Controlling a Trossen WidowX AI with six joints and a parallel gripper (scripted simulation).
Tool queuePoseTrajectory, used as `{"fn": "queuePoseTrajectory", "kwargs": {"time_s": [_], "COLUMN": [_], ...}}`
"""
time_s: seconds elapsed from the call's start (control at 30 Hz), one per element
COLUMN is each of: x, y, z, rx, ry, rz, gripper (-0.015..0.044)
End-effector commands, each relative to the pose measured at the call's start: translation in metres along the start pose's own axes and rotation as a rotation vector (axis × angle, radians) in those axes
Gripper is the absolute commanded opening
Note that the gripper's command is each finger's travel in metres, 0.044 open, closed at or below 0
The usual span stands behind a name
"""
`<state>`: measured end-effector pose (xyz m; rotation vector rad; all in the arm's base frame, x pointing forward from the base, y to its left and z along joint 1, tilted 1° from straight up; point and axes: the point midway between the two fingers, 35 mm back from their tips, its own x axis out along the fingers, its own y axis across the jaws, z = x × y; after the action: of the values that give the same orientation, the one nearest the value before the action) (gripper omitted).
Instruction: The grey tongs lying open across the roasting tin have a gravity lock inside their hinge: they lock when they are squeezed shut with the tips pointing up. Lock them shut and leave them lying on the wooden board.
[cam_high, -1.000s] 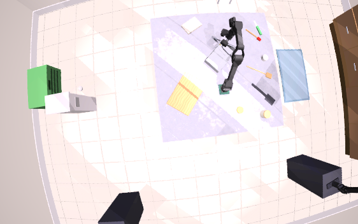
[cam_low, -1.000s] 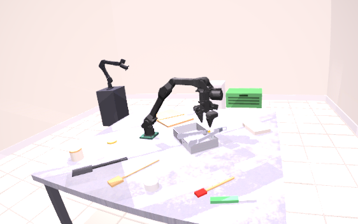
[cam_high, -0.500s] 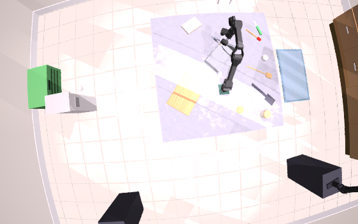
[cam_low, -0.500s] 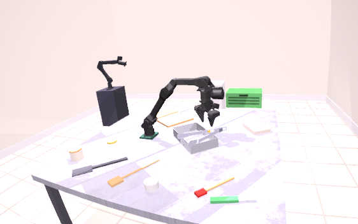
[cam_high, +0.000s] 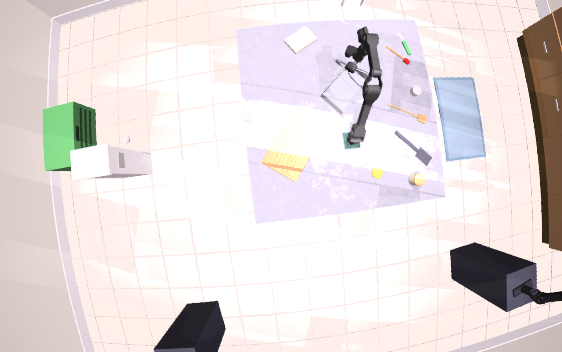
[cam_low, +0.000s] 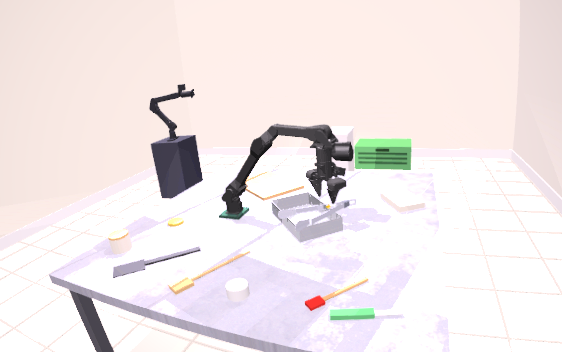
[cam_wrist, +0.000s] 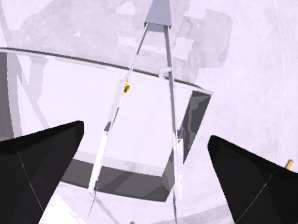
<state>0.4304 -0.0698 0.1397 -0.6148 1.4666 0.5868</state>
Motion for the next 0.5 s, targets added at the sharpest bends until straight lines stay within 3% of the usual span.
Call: {"fn": "queuePoseTrajectory", "kwargs": {"time_s": [0.0,0.47], "x": [0.007,0.03], "y": [-0.002,-0.003], "z": [0.0,0.001], "rx": [-0.006,-0.006], "ry": [0.003,0.003], "rz": [-0.006,-0.006], "gripper": [0.044,0.044]}}
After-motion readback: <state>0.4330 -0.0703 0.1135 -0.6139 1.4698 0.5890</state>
